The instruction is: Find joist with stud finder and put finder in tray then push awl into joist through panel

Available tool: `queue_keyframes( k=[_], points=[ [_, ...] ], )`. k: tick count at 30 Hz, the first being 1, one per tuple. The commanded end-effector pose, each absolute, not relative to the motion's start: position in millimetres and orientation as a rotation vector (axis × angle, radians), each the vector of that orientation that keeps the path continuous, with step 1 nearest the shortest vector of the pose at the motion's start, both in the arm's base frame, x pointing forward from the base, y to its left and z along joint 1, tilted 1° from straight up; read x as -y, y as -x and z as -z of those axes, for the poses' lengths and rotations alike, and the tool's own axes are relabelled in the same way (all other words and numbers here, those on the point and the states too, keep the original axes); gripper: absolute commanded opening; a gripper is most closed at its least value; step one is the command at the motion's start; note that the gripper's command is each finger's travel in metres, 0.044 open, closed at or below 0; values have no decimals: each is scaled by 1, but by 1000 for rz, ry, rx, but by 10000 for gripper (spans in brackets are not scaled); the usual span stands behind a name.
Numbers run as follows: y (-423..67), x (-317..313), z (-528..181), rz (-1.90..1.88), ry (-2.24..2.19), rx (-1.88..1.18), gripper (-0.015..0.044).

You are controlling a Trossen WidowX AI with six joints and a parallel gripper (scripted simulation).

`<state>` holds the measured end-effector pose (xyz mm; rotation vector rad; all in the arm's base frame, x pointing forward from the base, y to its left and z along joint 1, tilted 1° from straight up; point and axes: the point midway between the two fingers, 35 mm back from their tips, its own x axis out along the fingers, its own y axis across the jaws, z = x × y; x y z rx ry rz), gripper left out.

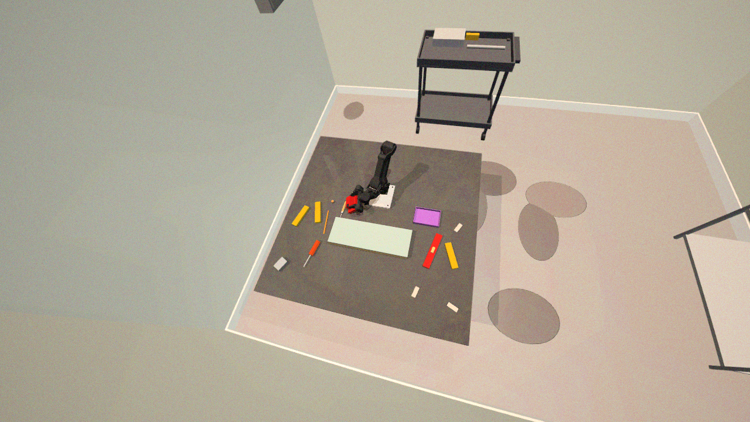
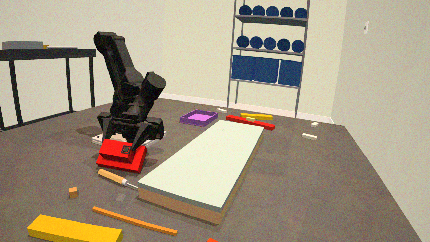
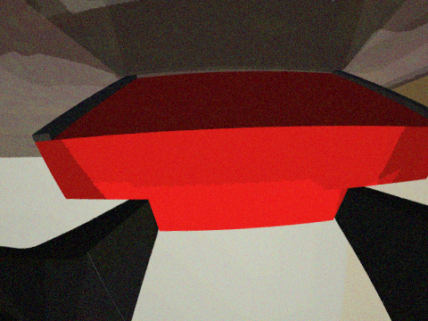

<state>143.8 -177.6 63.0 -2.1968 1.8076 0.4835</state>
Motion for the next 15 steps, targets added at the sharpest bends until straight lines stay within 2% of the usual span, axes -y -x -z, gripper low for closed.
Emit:
queue_keyframes(
  k=[1, 15],
  points=[
    [-144, 176, -60, -506, 2201, -1796, 380],
    [-144, 177, -63, -484, 2197, -1807, 380]
  ],
)
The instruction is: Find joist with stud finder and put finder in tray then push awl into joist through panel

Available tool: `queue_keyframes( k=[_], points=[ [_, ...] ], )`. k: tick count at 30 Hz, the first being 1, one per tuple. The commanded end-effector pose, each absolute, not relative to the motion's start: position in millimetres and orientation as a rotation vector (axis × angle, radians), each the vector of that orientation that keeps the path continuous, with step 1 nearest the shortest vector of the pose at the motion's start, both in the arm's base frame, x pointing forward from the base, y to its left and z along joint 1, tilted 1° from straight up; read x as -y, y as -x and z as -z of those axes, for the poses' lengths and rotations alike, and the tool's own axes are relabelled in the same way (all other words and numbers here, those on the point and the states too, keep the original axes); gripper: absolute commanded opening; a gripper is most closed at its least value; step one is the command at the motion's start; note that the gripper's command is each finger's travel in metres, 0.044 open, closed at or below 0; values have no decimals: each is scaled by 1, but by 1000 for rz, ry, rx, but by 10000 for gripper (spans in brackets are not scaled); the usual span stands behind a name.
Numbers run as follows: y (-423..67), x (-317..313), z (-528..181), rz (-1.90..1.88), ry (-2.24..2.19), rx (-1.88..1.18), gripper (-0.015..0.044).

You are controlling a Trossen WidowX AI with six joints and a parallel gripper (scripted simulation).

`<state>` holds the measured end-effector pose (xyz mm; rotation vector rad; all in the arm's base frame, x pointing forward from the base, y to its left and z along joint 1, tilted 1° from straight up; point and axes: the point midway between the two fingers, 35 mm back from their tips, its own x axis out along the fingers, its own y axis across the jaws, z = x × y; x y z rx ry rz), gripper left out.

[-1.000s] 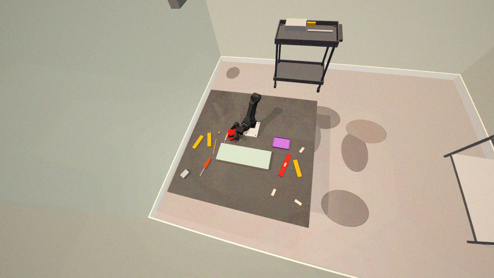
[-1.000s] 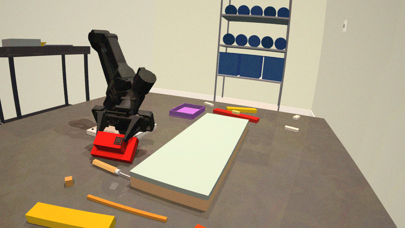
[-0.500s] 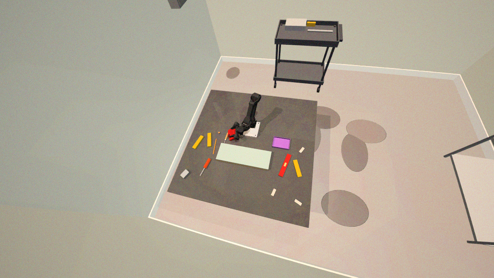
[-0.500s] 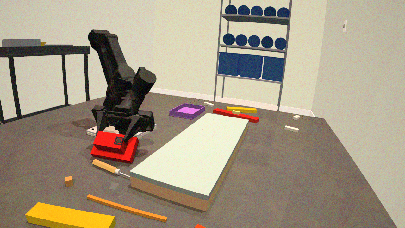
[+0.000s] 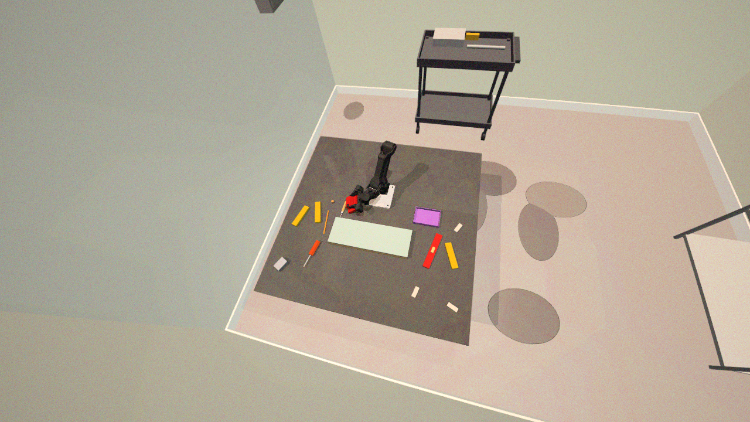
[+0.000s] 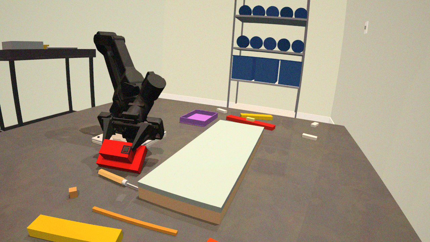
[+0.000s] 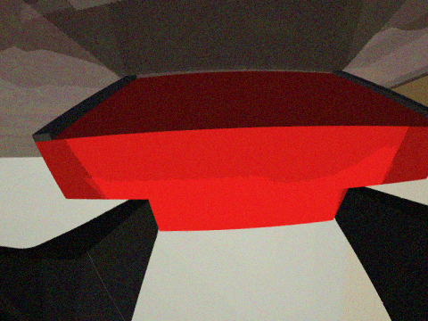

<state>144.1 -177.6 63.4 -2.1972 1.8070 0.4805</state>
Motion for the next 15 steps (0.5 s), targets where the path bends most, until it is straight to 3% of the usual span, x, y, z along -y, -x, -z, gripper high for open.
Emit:
queue_keyframes(
  k=[1, 4, 7, 15],
  points=[
    [-144, 177, -63, -484, 2197, -1807, 380],
    [-144, 177, -63, -484, 2197, -1807, 380],
    [-144, 178, -63, -480, 2197, -1807, 440],
    [-144, 178, -63, -480, 2197, -1807, 440]
  ],
)
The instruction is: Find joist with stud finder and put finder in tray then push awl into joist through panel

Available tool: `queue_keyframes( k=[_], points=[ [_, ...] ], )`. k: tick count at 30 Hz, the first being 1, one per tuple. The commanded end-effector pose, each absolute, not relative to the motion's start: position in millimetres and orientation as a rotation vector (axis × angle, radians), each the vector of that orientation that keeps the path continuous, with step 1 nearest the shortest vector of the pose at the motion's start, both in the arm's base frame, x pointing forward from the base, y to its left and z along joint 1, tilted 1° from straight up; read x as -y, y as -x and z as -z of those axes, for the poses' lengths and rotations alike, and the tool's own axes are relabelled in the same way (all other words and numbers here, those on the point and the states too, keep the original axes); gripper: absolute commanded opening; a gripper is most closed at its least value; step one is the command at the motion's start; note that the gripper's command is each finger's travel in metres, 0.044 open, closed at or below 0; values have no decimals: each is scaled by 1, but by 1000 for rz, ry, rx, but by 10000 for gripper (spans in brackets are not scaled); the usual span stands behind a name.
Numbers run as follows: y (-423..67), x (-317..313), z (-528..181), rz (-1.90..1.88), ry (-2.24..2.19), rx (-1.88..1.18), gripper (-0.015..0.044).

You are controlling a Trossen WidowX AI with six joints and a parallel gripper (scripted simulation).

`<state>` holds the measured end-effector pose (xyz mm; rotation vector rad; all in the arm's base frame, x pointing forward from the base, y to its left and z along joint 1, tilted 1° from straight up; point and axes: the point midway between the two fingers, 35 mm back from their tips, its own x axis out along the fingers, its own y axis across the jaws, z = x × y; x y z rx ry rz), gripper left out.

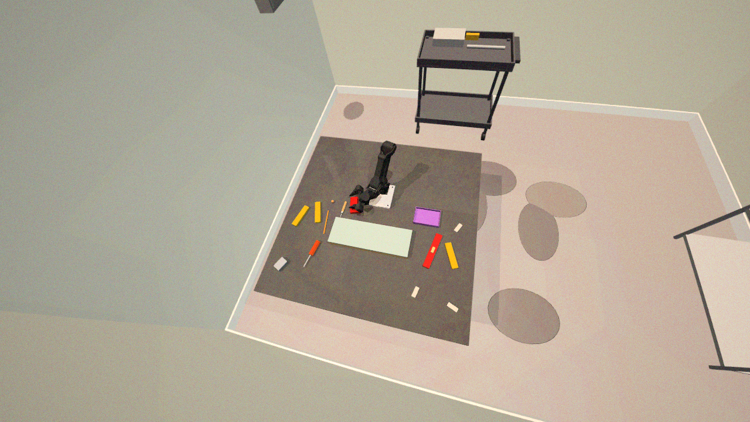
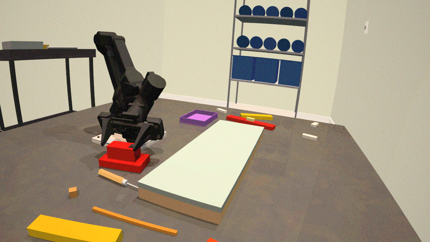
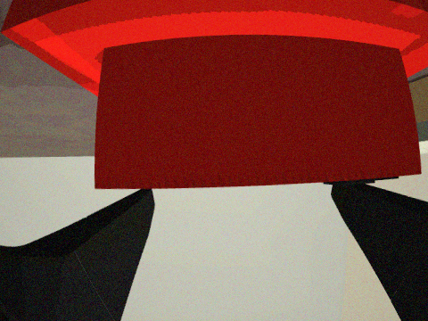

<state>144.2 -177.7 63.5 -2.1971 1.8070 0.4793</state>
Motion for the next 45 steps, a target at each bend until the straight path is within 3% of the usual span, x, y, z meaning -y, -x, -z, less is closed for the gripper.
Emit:
queue_keyframes(
  k=[1, 45],
  points=[
    [-144, 178, -63, -480, 2197, -1807, 440],
    [-142, 154, -79, -487, 2191, -1805, 440]
  ],
)
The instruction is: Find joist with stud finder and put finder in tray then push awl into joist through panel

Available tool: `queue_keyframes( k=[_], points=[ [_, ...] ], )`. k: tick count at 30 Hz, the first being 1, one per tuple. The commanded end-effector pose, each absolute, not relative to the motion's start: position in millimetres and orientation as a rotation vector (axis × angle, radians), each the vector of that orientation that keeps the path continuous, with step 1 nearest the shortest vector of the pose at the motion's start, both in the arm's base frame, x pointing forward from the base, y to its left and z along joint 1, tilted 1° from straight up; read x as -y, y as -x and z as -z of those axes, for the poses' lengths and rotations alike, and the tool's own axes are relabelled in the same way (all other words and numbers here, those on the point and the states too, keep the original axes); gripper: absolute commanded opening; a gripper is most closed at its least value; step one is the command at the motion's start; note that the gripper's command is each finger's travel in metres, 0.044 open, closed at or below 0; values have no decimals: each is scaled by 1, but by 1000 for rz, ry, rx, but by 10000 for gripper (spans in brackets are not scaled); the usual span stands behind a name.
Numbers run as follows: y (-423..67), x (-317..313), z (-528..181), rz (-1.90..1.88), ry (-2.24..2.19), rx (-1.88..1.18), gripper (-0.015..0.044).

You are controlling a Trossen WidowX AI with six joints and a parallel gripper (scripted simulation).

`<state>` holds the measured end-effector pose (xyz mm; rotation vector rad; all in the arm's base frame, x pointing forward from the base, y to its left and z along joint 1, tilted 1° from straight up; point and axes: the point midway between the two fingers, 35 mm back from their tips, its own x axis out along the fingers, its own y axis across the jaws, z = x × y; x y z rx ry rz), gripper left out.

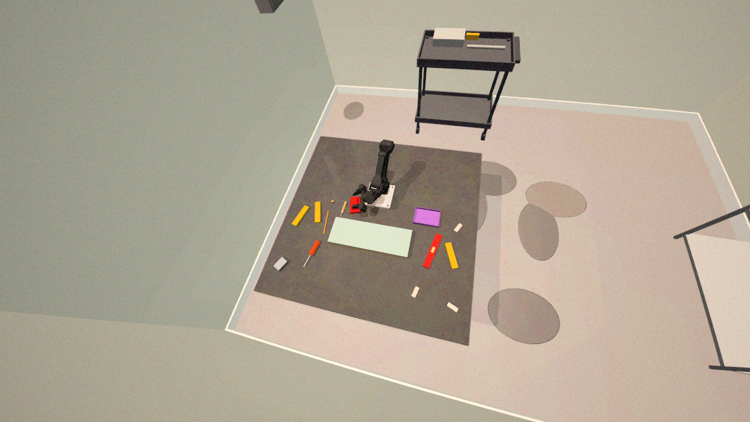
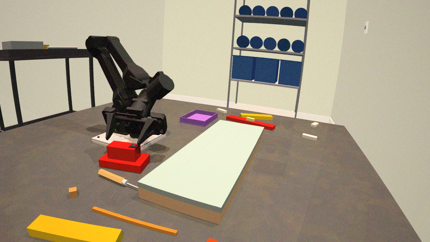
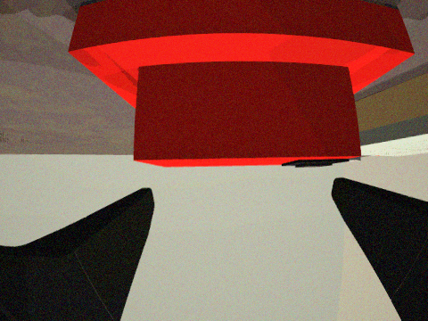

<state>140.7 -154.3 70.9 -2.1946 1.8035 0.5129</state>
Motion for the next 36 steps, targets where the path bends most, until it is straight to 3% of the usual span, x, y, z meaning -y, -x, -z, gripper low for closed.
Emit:
queue_keyframes(
  k=[1, 8, 13, 30, 36],
  points=[
    [-143, 155, -84, -488, 2191, -1804, 440],
    [-141, 155, -144, -506, 2193, -1803, 440],
    [-145, 157, -133, -498, 2135, -1783, 440],
    [-142, 175, -93, -198, 240, -1320, 440],
    [-143, 177, -95, -173, 156, -1291, 440]
  ],
)
